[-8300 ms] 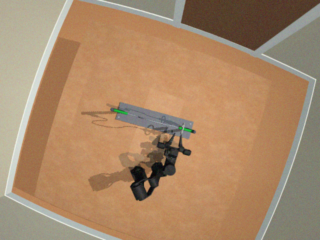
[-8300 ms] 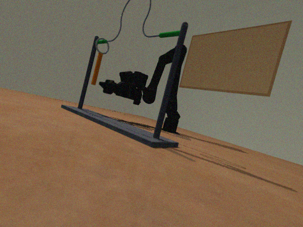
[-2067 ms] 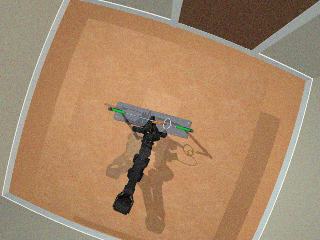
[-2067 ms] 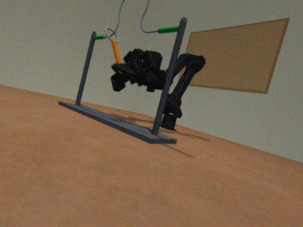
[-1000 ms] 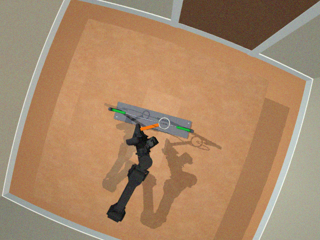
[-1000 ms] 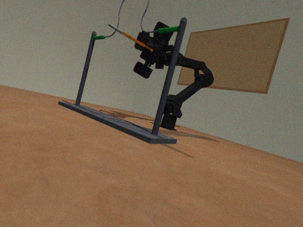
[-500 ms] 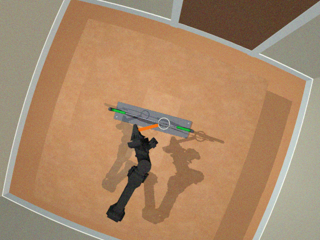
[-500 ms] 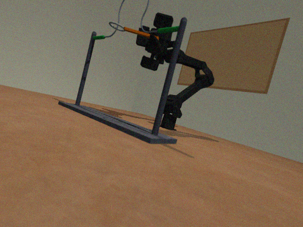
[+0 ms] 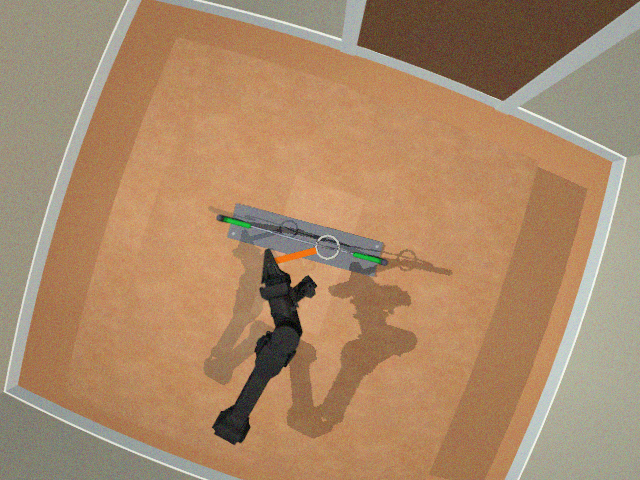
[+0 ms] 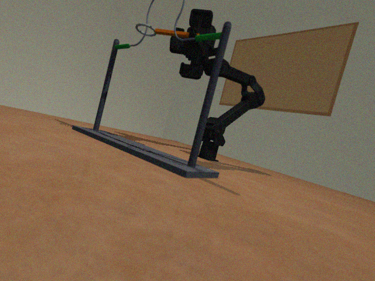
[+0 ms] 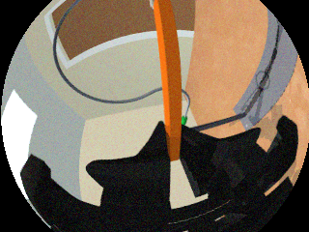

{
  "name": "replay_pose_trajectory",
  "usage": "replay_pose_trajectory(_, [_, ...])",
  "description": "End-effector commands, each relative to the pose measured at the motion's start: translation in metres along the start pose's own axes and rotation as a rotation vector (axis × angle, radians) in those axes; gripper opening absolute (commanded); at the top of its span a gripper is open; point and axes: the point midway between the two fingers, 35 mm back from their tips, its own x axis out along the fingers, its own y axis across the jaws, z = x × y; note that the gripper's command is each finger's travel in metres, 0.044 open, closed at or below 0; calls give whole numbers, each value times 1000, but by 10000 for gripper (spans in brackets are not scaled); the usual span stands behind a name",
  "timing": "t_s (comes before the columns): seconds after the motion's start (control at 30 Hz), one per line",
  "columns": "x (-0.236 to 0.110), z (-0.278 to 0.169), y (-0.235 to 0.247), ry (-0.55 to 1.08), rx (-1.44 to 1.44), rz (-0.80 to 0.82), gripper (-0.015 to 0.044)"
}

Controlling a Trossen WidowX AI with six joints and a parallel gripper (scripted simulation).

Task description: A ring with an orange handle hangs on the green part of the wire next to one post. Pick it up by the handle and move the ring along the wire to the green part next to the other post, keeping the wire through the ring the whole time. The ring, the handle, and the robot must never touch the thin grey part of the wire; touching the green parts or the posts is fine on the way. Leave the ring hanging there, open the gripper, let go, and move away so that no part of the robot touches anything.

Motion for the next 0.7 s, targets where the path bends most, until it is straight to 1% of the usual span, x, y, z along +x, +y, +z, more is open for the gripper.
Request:
replay_pose_trajectory(0.0, [-1,-1,11,4,33,28,-150])
replay_pose_trajectory(0.67, [-4,4,40,8,152,85,-150])
